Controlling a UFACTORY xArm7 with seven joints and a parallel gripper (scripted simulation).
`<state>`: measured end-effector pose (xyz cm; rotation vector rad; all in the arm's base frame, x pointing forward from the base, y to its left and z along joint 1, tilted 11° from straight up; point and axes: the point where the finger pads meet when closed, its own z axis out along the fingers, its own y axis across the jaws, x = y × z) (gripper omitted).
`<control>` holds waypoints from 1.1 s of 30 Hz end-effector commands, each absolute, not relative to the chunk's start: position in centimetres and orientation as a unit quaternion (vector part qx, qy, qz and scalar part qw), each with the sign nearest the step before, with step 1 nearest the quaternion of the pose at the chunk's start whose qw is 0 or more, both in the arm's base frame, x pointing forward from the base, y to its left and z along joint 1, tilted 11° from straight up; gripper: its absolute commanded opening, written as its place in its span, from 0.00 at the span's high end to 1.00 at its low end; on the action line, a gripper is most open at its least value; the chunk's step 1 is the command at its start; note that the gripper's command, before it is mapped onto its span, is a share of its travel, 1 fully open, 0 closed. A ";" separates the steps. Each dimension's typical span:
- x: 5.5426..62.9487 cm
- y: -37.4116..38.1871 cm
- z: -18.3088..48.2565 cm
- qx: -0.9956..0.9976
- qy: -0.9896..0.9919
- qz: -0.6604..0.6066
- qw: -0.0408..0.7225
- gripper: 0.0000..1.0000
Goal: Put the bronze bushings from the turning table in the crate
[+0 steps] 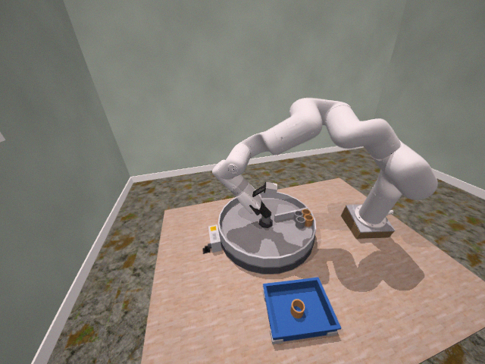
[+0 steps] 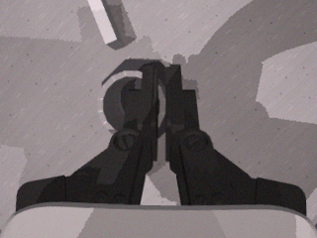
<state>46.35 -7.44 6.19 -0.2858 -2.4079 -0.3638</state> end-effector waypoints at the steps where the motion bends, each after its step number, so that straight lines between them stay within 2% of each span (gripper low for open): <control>1: 46.5 -7.5 6.2 -0.110 -0.925 -0.139 0.335 1.00; 33: 46.5 -7.4 5.7 -0.110 -0.925 -0.139 0.335 1.00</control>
